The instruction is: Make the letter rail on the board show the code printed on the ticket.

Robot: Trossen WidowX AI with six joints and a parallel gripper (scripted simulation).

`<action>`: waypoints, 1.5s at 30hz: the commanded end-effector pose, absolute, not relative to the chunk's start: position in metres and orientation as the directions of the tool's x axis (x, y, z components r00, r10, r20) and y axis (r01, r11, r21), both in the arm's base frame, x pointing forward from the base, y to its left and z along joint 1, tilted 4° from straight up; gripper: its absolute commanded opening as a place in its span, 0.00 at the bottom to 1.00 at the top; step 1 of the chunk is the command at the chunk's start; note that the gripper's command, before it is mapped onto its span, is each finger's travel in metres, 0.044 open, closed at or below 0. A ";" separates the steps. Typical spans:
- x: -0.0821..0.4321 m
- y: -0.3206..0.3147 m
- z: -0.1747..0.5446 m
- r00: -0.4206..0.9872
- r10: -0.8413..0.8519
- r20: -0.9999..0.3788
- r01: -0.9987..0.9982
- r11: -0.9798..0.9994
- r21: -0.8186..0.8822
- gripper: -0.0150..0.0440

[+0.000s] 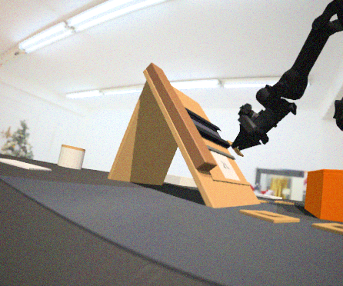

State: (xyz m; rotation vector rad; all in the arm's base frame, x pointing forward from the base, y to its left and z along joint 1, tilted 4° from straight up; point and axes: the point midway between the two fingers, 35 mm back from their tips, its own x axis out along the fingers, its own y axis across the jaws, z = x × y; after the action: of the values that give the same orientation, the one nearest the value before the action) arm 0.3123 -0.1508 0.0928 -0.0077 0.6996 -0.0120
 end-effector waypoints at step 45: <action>0.310 -0.134 0.104 0.807 -0.016 -0.591 0.060 0.997 0.054 0.25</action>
State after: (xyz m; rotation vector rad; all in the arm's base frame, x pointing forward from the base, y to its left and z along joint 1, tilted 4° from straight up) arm 0.3091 -0.1362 0.1017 0.0721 0.6359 -0.0370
